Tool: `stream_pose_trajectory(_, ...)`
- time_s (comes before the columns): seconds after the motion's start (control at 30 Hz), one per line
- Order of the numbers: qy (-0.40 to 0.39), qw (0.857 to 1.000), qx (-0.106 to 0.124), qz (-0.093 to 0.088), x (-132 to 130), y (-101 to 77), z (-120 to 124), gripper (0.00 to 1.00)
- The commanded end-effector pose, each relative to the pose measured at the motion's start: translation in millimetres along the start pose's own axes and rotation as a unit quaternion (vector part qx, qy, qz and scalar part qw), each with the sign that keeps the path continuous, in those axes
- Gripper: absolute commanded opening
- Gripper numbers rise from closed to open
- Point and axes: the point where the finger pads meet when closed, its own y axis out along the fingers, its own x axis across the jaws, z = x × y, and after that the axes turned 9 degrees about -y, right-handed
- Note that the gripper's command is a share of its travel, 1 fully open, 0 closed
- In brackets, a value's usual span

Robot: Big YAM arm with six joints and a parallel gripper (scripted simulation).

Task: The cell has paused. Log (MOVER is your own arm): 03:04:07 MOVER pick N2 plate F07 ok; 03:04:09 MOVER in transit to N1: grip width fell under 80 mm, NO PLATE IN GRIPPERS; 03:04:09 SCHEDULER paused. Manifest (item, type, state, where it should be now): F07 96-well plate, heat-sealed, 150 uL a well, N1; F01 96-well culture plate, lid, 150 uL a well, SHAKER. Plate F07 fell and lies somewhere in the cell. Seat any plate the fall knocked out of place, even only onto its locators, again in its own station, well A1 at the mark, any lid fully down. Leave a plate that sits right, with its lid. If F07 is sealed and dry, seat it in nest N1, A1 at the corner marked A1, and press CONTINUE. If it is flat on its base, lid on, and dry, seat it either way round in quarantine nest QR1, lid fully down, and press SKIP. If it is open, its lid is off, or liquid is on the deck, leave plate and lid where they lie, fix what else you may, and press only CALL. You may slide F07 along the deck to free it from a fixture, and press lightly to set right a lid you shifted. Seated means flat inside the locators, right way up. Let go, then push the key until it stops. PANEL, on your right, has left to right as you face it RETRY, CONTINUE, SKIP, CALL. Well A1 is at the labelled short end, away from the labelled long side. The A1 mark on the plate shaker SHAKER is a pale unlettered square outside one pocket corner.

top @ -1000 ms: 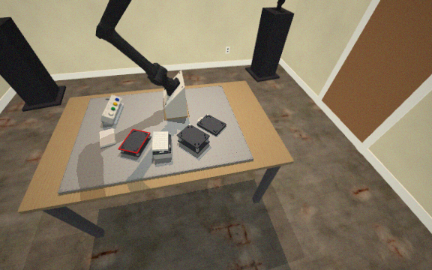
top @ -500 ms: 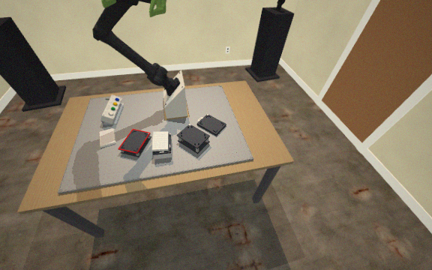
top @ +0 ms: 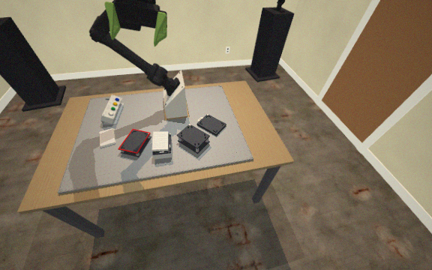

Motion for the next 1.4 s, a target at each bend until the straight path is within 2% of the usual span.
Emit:
stream_pose_trajectory(0.0,0.007,1.000,0.007,-0.010,10.9,4.2,3.7,1.00)
stream_pose_trajectory(0.03,0.024,0.999,-0.006,-0.020,-2.1,-15.3,-19.5,1.00)
stream_pose_trajectory(0.07,0.015,1.000,0.004,-0.020,-0.8,-8.3,3.5,1.00)
stream_pose_trajectory(0.1,0.015,1.000,0.013,-0.016,-2.3,3.9,16.1,1.00)
stream_pose_trajectory(0.2,0.028,1.000,0.009,-0.010,-1.2,8.8,26.3,1.00)
stream_pose_trajectory(0.23,0.011,0.999,0.026,-0.026,3.7,9.8,34.1,1.00)
stream_pose_trajectory(0.27,0.026,0.999,0.031,-0.030,-11.6,12.1,23.3,1.00)
stream_pose_trajectory(0.3,0.030,0.999,0.030,-0.028,-16.8,11.4,27.4,1.00)
stream_pose_trajectory(0.33,0.007,0.999,0.039,-0.037,8.0,13.5,47.9,1.00)
stream_pose_trajectory(0.47,0.020,0.999,0.034,-0.032,10.5,18.9,62.7,1.00)
stream_pose_trajectory(0.5,0.001,0.997,0.053,-0.049,19.4,20.6,71.4,1.00)
stream_pose_trajectory(0.57,0.001,0.997,0.053,-0.049,19.4,20.6,71.4,1.00)
stream_pose_trajectory(0.6,0.011,0.997,0.048,-0.058,16.7,12.7,50.6,1.00)
stream_pose_trajectory(0.63,0.011,0.997,0.058,-0.057,14.0,21.5,61.1,1.00)
stream_pose_trajectory(0.67,0.000,0.996,0.067,-0.059,19.0,21.8,85.2,1.00)
stream_pose_trajectory(0.83,0.013,0.997,0.061,-0.054,22.2,26.5,103.1,1.00)
stream_pose_trajectory(0.87,-0.004,0.994,0.082,-0.070,30.1,27.2,112.4,1.00)
stream_pose_trajectory(0.9,0.008,0.993,0.089,-0.073,21.5,32.5,100.4,1.00)
stream_pose_trajectory(0.93,0.008,0.993,0.093,-0.076,22.7,33.0,105.1,1.00)
stream_pose_trajectory(0.97,-0.005,0.992,0.099,-0.081,31.2,27.7,126.6,1.00)
stream_pose_trajectory(1.07,0.008,0.993,0.093,-0.075,31.0,29.9,136.6,1.00)
stream_pose_trajectory(1.13,0.008,0.993,0.093,-0.075,31.0,29.9,136.6,1.00)
stream_pose_trajectory(1.17,0.004,0.991,0.098,-0.089,33.8,25.8,120.3,1.00)
stream_pose_trajectory(1.2,0.004,0.988,0.119,-0.094,31.1,33.2,131.7,1.00)
stream_pose_trajectory(1.23,0.004,0.987,0.128,-0.097,31.0,35.7,138.7,1.00)
stream_pose_trajectory(1.27,-0.012,0.985,0.135,-0.103,43.0,30.4,161.3,1.00)
stream_pose_trajectory(1.37,0.005,0.987,0.127,-0.096,39.1,30.8,170.5,1.00)
